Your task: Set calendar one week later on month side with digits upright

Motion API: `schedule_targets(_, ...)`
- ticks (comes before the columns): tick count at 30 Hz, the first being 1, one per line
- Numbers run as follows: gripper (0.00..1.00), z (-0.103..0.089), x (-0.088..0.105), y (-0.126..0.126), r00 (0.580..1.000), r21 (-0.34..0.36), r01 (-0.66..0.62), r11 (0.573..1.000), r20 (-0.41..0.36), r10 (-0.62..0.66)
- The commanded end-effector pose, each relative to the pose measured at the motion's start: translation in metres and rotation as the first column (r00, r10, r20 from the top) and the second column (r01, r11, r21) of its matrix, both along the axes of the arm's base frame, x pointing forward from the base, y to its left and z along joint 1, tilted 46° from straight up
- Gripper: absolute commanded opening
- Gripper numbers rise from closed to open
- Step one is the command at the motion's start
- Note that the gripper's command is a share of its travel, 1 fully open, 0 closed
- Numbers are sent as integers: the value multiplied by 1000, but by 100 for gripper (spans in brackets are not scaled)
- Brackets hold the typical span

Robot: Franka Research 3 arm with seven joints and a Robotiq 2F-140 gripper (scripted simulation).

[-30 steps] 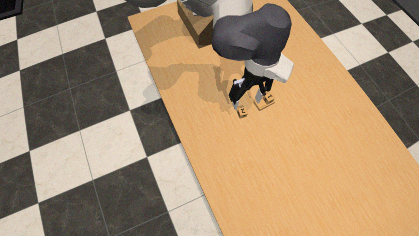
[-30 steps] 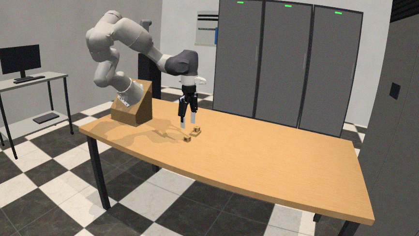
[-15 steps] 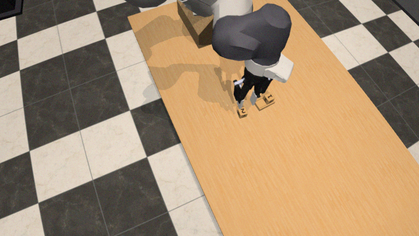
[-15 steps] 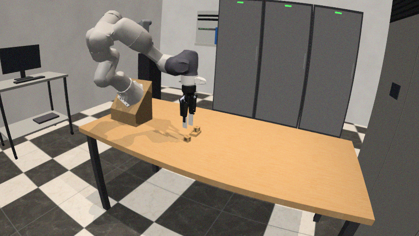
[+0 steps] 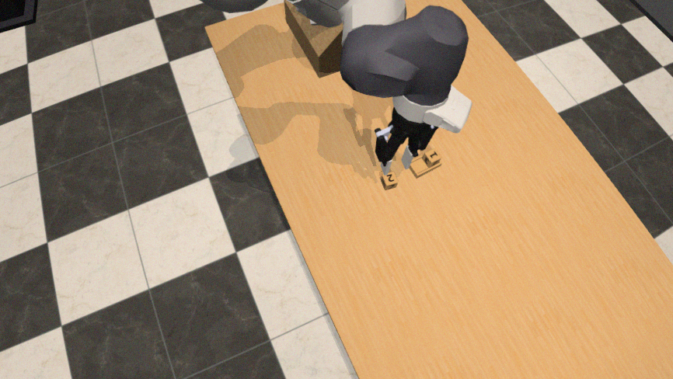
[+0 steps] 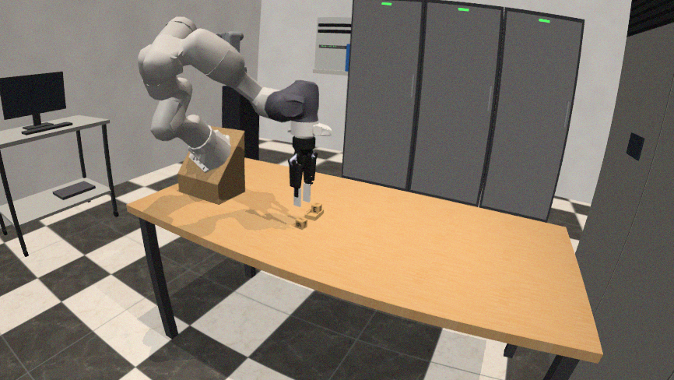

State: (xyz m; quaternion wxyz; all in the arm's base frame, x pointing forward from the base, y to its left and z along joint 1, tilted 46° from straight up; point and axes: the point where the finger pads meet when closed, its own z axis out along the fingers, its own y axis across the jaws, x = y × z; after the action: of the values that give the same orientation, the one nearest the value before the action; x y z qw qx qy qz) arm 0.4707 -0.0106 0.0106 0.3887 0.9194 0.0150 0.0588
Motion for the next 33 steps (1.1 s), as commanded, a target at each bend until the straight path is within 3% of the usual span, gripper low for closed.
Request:
schedule_targets(1, 29, 0, -1, 1, 1000, 0, 0, 1000, -1, 0)
schedule_targets(33, 29, -21, 3, -21, 1000, 0, 0, 1000, -1, 0)
